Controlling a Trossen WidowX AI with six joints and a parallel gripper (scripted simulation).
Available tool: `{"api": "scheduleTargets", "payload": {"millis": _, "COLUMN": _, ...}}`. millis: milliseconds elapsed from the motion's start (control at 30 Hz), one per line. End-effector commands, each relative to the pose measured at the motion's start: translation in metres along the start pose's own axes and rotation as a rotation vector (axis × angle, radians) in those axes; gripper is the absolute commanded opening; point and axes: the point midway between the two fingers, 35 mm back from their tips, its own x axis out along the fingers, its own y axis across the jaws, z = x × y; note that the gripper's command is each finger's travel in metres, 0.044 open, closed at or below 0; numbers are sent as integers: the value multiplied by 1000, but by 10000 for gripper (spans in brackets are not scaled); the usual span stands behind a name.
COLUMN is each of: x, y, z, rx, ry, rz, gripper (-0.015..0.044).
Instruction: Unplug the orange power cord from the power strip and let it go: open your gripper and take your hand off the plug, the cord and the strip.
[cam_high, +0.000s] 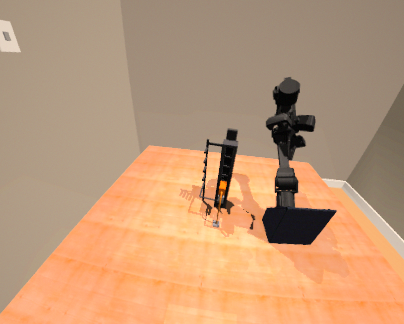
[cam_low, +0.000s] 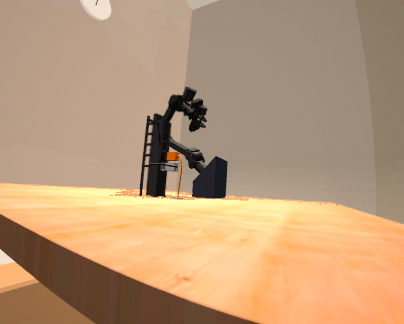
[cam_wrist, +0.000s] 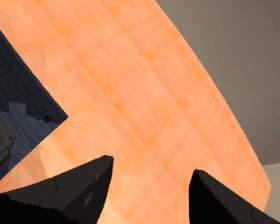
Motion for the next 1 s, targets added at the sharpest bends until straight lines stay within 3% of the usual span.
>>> {"api": "scheduleTargets", "payload": {"millis": 0, "x": 37, "y": -35, "z": -50, "rx": 279, "ry": 204, "rz": 90, "gripper": 160}}
{"api": "scheduleTargets", "payload": {"millis": 433, "x": 123, "y": -52, "z": -202, "rx": 829, "ry": 821, "rz": 300, "gripper": 160}}
{"api": "scheduleTargets", "payload": {"millis": 967, "x": 119, "y": -48, "z": -207, "rx": 834, "ry": 829, "rz": 303, "gripper": 160}}
